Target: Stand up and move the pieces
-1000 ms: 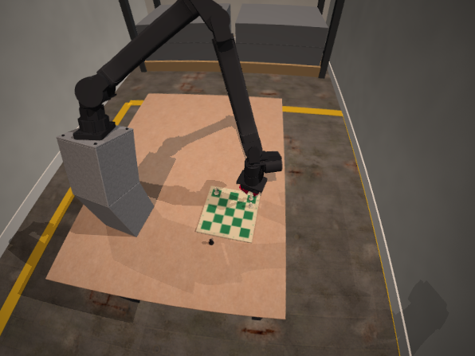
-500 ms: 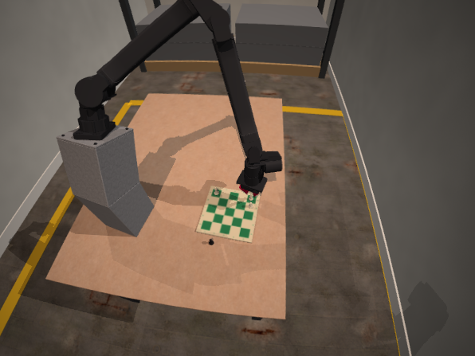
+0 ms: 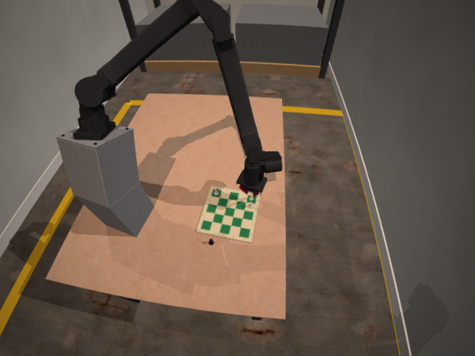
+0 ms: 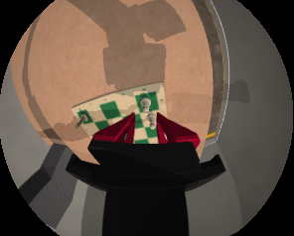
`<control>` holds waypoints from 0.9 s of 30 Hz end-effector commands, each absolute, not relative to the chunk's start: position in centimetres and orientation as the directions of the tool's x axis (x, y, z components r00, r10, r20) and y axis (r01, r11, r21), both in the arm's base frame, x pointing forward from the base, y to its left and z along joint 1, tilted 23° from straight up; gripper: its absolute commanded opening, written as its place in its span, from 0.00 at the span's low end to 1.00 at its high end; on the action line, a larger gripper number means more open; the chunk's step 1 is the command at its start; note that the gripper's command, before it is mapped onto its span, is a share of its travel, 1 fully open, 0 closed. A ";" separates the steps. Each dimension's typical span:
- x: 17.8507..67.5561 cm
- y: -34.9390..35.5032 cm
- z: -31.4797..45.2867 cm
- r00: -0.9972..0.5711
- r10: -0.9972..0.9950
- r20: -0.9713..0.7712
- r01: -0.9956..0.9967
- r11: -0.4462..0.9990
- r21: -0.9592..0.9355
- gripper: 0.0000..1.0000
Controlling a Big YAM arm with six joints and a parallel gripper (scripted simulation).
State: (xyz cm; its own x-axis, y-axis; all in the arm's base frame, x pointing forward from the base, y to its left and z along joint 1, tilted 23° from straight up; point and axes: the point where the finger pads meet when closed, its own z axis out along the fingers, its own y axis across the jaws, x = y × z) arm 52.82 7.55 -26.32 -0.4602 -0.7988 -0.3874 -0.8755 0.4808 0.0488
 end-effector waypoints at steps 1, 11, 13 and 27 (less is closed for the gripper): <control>53.0 6.2 -26.2 -0.469 -0.791 -0.393 -0.868 0.495 0.039 0.33; 53.1 6.3 -26.8 -0.474 -0.789 -0.391 -0.866 0.499 0.044 0.33; 53.8 6.8 -26.8 -0.467 -0.790 -0.398 -0.867 0.496 0.033 0.33; 53.9 8.9 -28.9 -0.456 -0.797 -0.396 -0.875 0.482 0.037 0.33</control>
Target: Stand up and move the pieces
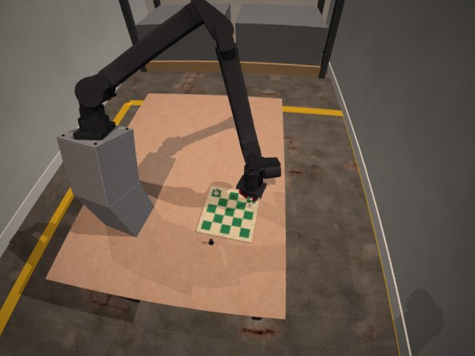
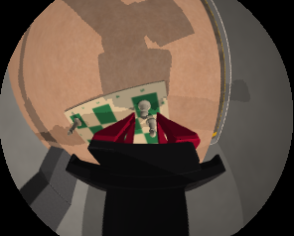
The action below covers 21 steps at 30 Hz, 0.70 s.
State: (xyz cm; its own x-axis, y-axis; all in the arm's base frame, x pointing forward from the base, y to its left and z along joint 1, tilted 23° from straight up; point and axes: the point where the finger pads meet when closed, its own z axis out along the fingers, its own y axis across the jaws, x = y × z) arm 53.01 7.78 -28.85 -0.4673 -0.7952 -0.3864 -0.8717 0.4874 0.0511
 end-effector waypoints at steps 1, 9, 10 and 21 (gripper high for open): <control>53.9 8.9 -29.0 -0.456 -0.797 -0.396 -0.875 0.482 0.037 0.33; 54.2 9.0 -29.2 -0.454 -0.797 -0.398 -0.876 0.482 0.033 0.33; 54.2 9.0 -29.2 -0.454 -0.797 -0.399 -0.875 0.482 0.032 0.33; 53.9 9.0 -28.9 -0.455 -0.798 -0.396 -0.876 0.481 0.037 0.33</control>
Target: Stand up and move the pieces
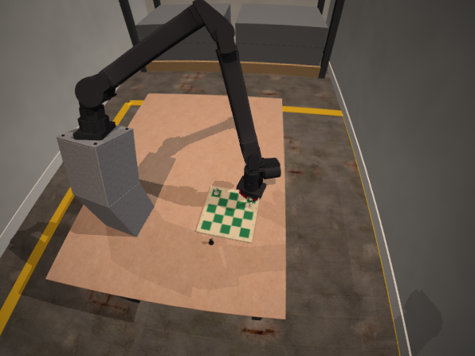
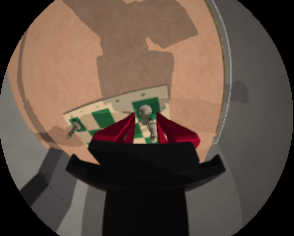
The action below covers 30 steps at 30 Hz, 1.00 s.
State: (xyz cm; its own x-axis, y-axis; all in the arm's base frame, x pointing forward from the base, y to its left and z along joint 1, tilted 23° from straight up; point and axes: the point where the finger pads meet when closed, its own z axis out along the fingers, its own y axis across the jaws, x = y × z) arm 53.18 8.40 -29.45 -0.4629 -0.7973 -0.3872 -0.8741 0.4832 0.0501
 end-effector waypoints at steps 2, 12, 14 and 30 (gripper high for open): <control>53.9 9.0 -28.9 -0.455 -0.798 -0.396 -0.876 0.481 0.037 0.33; 53.9 9.0 -28.9 -0.455 -0.798 -0.396 -0.876 0.481 0.037 0.33; 53.9 9.0 -28.9 -0.455 -0.798 -0.396 -0.876 0.481 0.037 0.33; 53.9 9.0 -28.9 -0.454 -0.798 -0.396 -0.876 0.481 0.036 0.00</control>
